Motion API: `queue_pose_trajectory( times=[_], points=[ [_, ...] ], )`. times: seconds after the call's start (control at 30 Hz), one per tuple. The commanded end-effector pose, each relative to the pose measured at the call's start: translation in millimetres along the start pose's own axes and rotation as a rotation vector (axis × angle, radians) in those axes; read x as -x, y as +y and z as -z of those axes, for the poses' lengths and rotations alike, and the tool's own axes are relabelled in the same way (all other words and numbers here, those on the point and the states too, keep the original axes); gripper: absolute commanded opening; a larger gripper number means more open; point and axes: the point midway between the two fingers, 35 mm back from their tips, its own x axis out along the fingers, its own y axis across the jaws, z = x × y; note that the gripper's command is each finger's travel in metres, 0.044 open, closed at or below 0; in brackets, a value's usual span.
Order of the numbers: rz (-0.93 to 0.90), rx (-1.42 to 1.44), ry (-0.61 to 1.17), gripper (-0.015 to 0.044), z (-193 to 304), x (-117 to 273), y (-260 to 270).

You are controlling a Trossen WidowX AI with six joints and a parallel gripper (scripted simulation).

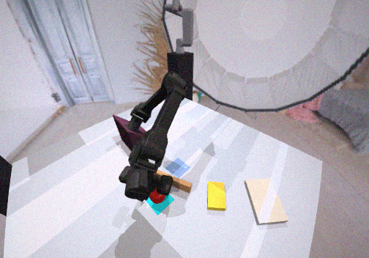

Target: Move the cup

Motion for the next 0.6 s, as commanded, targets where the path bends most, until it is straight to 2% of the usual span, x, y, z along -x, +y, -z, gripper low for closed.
queue_pose_trajectory(
  times=[0.0,0.33,0.57],
  points=[
    [0.001,-0.010,0.010,0.0000,1.8,-10.1,-1.6],
    [0.000,-0.010,0.011,0.0000,2.9,-26.2,-2.5],
    [0.001,-0.001,0.005,0.0000,1.7,-24.0,-1.6]
  ],
)
